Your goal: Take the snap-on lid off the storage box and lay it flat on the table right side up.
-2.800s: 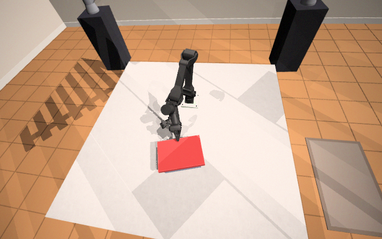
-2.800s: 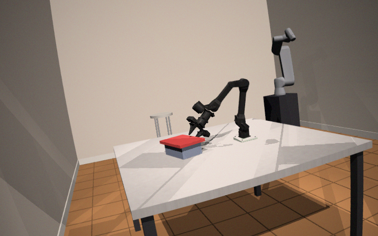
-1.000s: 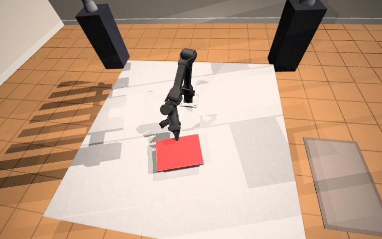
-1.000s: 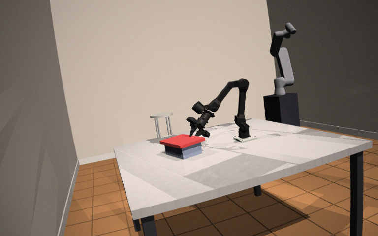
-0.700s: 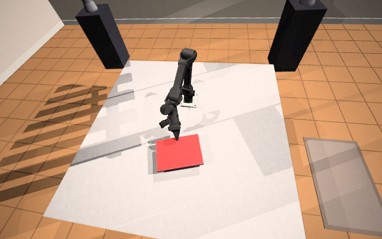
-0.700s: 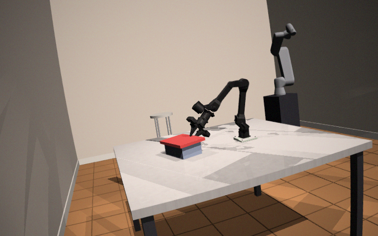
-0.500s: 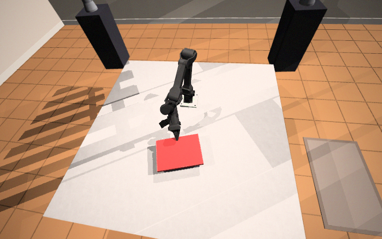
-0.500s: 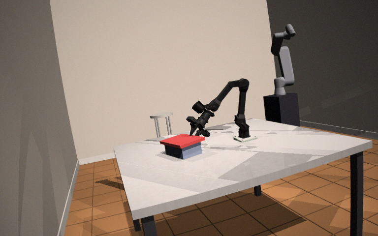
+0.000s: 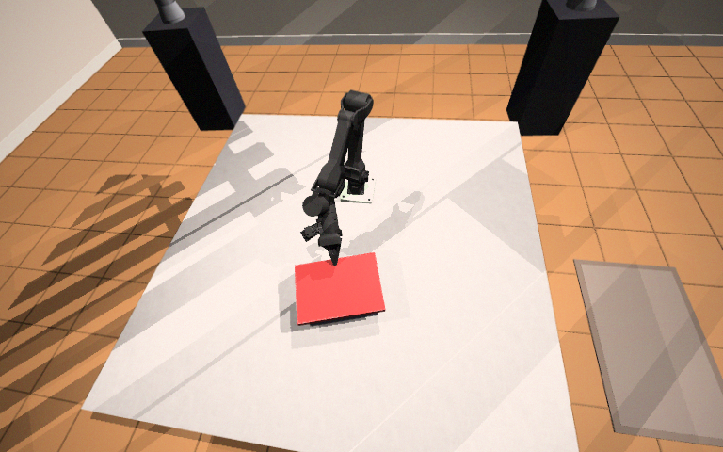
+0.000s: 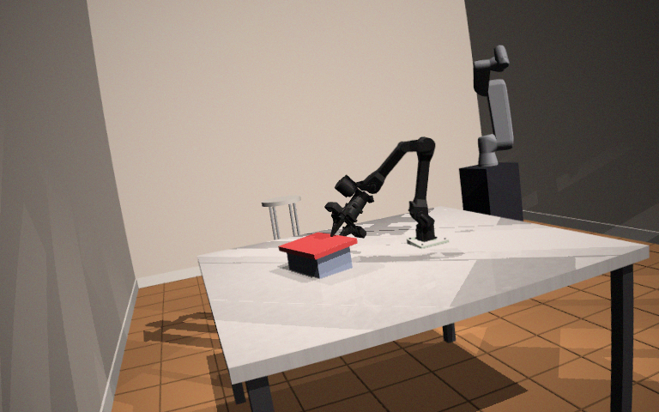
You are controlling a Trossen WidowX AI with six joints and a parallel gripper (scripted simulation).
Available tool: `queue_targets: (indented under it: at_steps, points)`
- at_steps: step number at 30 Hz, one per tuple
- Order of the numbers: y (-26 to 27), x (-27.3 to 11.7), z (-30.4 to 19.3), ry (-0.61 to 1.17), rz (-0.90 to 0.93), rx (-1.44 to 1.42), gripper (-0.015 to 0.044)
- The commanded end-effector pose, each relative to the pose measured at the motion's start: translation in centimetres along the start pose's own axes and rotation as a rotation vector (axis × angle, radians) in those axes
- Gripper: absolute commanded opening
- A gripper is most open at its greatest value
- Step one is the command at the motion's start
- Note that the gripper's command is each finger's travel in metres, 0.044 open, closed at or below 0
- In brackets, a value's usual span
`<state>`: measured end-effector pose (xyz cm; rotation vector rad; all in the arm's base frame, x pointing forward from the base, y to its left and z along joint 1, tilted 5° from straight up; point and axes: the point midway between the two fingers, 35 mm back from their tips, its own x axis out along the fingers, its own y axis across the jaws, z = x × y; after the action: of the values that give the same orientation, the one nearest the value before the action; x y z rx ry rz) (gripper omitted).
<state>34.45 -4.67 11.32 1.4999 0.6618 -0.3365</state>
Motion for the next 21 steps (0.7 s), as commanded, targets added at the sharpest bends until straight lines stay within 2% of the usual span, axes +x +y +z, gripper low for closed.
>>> queue_targets:
  at_steps: [1, 21]
  points:
    - [0.17, -0.15, 0.01, 0.002, 0.002, -0.003, 0.0000]
    - [0.35, -0.29, 0.02, 0.000, 0.002, 0.000, 0.0000]
